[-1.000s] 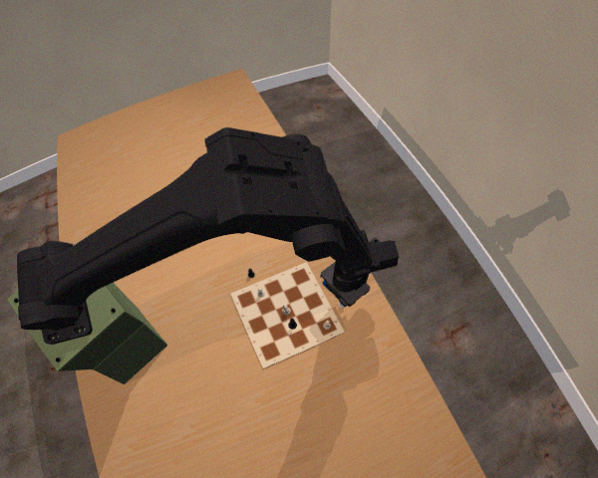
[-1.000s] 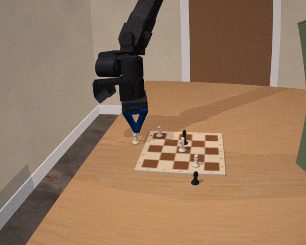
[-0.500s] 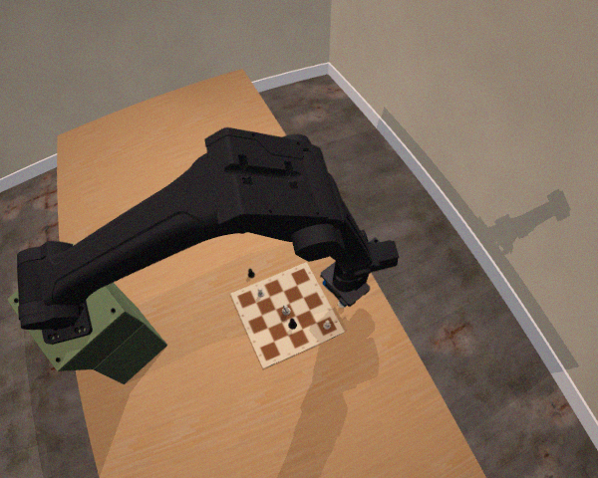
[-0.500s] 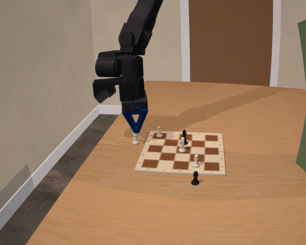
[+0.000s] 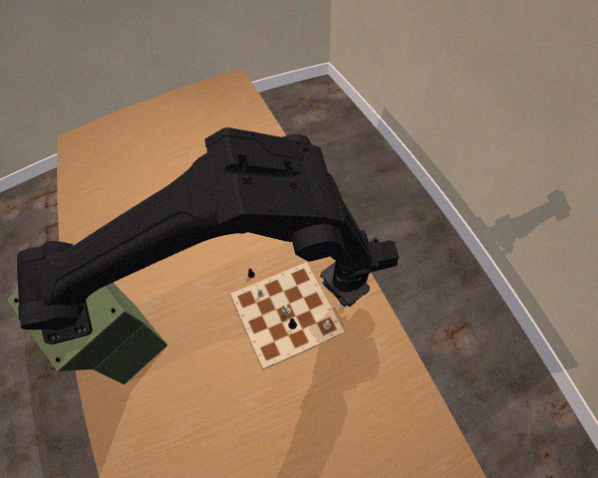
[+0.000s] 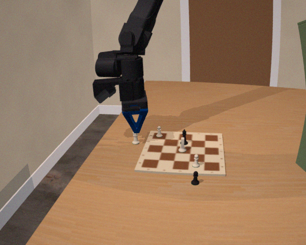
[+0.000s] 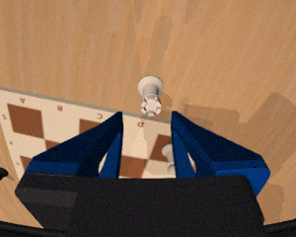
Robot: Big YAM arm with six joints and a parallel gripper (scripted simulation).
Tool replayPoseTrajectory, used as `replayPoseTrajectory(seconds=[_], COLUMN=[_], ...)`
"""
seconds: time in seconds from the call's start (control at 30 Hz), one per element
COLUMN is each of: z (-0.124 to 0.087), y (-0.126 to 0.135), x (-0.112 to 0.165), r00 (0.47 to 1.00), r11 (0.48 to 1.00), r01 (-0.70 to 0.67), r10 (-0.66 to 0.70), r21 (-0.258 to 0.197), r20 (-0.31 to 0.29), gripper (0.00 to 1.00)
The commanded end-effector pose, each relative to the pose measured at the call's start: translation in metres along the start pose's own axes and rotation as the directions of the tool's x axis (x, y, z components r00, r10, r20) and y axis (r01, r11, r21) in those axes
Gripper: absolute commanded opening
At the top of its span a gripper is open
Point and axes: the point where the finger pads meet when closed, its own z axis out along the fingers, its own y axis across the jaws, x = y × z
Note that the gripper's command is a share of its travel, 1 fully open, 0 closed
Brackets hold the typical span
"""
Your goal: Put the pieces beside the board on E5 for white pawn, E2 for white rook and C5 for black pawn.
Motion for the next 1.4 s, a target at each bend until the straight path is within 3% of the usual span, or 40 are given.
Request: replayPoseTrajectory(seconds=[0.0, 1.37], z=[-0.0117, -0.0148], y=[-0.0177, -0.0210], x=[-0.0265, -0.0291], r00=[0.998, 0.998], r11=[1.000, 1.000], r01=[-0.007, -0.006], r10=[0.006, 0.005], r21=[0.026, 0.028], r20=[0.060, 0.066], gripper=[0.35, 0.35])
